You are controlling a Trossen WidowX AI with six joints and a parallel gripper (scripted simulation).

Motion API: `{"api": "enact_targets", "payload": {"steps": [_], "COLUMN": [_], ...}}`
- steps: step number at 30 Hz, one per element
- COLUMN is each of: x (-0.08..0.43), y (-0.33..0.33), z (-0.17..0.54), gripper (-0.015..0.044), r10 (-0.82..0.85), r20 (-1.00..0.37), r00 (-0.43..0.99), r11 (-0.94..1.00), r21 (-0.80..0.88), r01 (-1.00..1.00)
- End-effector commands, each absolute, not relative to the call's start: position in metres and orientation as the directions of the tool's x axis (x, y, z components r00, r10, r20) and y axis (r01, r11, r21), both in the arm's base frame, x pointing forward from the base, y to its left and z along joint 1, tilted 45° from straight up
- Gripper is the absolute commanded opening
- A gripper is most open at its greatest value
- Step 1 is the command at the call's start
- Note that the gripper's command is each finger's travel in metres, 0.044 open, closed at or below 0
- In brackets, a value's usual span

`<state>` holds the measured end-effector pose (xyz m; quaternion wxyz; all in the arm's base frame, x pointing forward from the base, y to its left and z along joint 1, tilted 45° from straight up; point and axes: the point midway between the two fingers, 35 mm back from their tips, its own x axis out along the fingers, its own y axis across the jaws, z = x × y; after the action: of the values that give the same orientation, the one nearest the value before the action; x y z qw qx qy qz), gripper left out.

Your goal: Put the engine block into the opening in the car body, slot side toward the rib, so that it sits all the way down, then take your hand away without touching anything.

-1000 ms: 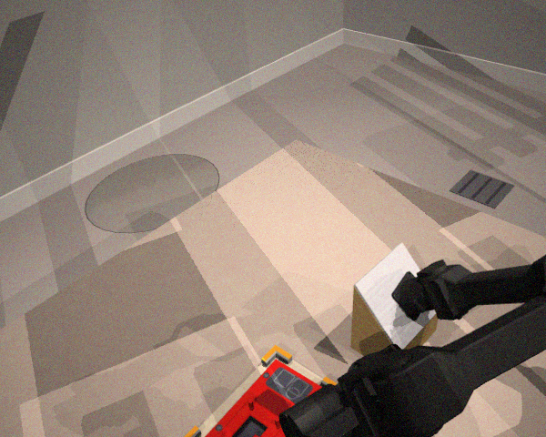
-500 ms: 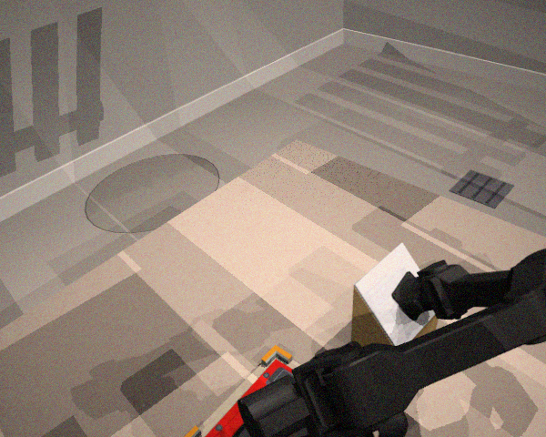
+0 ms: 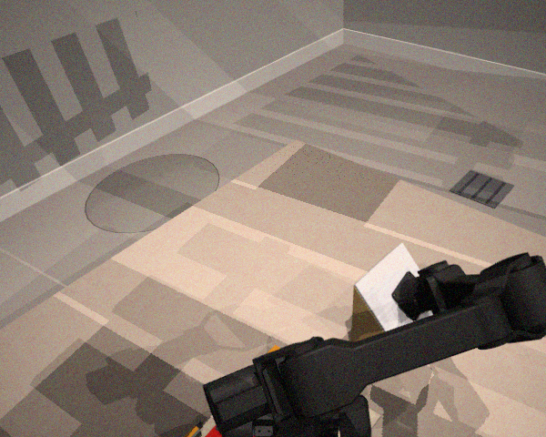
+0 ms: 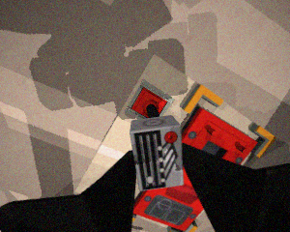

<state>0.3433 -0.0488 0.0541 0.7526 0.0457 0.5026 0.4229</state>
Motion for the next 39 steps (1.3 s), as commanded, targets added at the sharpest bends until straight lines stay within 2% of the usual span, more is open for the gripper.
{"api": "enact_targets", "payload": {"steps": [1,34,39], "x": [0.345,0.338,0.338], "y": [-0.056,-0.099,-0.099], "z": [0.039,-0.053,-0.052], "gripper": [0.0000,0.0000,0.0131], "r10": [0.682,0.688,0.688], "r20": [-0.719,-0.713,-0.713], "r00": [0.134,0.135,0.135], "r11": [0.666,0.720,0.717], "r21": [0.535,0.694,0.697], "r01": [-0.520,-0.002,0.029]}}
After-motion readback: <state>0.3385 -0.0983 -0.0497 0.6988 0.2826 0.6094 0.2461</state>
